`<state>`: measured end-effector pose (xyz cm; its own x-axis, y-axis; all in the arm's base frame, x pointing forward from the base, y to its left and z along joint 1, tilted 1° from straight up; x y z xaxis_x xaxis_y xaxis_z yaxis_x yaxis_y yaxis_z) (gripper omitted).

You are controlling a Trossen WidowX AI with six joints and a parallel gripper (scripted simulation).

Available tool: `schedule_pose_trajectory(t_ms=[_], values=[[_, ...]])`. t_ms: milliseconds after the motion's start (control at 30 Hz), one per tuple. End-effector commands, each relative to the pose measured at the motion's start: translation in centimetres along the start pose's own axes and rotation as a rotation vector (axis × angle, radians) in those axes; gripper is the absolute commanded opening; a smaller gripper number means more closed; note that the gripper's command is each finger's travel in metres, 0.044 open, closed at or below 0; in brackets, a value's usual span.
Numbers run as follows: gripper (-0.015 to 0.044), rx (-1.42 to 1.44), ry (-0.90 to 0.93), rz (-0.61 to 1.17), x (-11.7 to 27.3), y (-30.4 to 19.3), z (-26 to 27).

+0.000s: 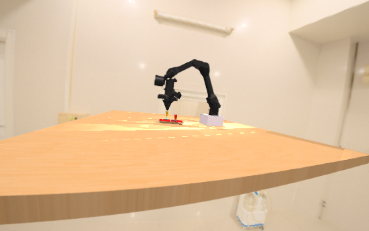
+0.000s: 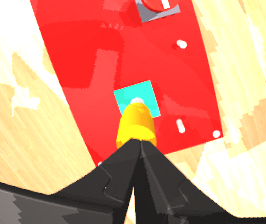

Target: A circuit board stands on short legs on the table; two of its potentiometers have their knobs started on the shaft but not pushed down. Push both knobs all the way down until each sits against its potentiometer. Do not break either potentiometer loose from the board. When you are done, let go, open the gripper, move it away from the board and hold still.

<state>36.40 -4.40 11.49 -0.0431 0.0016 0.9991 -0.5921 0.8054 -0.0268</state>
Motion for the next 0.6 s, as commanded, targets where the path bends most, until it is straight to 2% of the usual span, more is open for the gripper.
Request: schedule_pose_trajectory(t_ms=[0, 567], values=[[0.0000, 0.005, 0.003, 0.003, -0.15, -0.03, 0.05], [0.0000, 0.005, 0.003, 0.003, -0.61, -0.04, 0.05]])
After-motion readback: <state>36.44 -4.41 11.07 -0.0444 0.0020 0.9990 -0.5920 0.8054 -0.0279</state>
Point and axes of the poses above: the point midway between the two fingers, 35 mm back from their tips, its own x axis back along the fingers, its own z axis across the jaws, y = z × x, the point moved 6 cm from there along x, back along the fingers, and after that the axes turned 9 degrees about -x, right-handed, at the moved point
